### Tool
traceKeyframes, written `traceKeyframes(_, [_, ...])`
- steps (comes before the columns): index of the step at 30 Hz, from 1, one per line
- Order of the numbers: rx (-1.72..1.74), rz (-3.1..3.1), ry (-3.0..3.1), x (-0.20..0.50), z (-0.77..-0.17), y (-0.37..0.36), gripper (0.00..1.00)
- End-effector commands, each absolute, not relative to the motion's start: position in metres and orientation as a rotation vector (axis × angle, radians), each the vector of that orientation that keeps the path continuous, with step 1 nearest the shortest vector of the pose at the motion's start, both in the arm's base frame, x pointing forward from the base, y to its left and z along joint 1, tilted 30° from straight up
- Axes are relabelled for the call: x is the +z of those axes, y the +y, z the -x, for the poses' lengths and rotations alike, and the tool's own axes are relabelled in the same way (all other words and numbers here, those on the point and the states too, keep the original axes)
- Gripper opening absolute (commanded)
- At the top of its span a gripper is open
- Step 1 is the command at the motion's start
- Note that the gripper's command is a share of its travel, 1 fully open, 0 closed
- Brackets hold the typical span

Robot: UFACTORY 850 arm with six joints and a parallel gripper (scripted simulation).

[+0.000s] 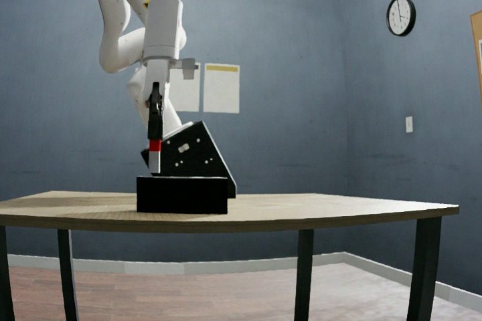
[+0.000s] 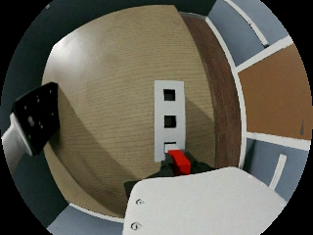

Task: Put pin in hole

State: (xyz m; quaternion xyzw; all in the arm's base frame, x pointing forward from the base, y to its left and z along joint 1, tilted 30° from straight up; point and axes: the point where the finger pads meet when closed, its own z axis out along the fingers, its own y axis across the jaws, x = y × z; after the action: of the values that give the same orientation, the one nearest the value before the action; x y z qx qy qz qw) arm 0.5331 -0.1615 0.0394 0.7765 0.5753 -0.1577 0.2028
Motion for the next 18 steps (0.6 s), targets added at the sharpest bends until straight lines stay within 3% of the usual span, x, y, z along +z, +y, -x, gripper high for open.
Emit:
traceKeyframes(1, [-0.438, -2.167, 1.605, 0.0400, -0.5339, -0.1613, 0.00])
traceKeyframes(18, [-0.438, -2.167, 1.605, 0.0366, -0.5342, -0.1634, 0.00])
